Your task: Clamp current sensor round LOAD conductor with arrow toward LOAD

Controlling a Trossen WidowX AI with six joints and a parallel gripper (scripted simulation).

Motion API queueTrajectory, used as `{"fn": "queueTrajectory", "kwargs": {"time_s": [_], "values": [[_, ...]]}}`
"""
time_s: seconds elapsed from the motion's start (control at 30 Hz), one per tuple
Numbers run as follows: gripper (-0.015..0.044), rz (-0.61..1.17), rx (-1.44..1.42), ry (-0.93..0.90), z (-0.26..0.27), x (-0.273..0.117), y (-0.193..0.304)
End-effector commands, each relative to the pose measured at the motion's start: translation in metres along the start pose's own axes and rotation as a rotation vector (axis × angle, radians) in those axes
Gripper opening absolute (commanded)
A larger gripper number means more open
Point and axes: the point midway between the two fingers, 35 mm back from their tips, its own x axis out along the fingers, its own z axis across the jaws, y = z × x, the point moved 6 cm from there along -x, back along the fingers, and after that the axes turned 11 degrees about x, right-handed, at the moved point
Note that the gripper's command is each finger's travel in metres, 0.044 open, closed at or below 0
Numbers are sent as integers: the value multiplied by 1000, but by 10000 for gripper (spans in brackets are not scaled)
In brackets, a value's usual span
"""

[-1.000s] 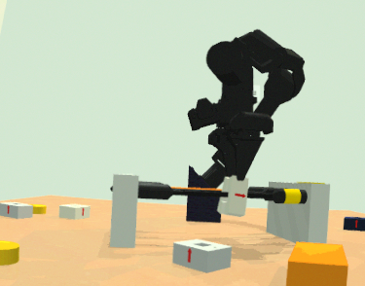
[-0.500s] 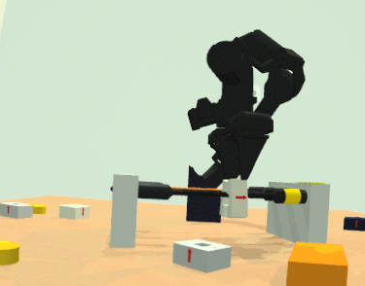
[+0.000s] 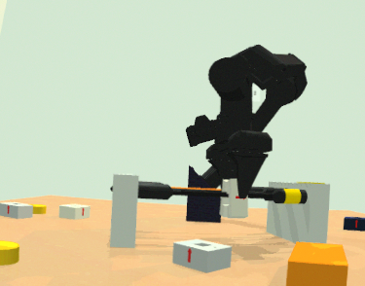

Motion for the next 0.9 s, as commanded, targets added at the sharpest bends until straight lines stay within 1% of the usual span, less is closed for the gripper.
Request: {"fn": "queueTrajectory", "kwargs": {"time_s": [0.0,0.47,0.6,0.87], "values": [[440,6,4,4,-1,9,1],[440,7,4,4,-1,27,1],[335,2,0,3,0,23,1],[282,2,0,3,0,23,1]]}}
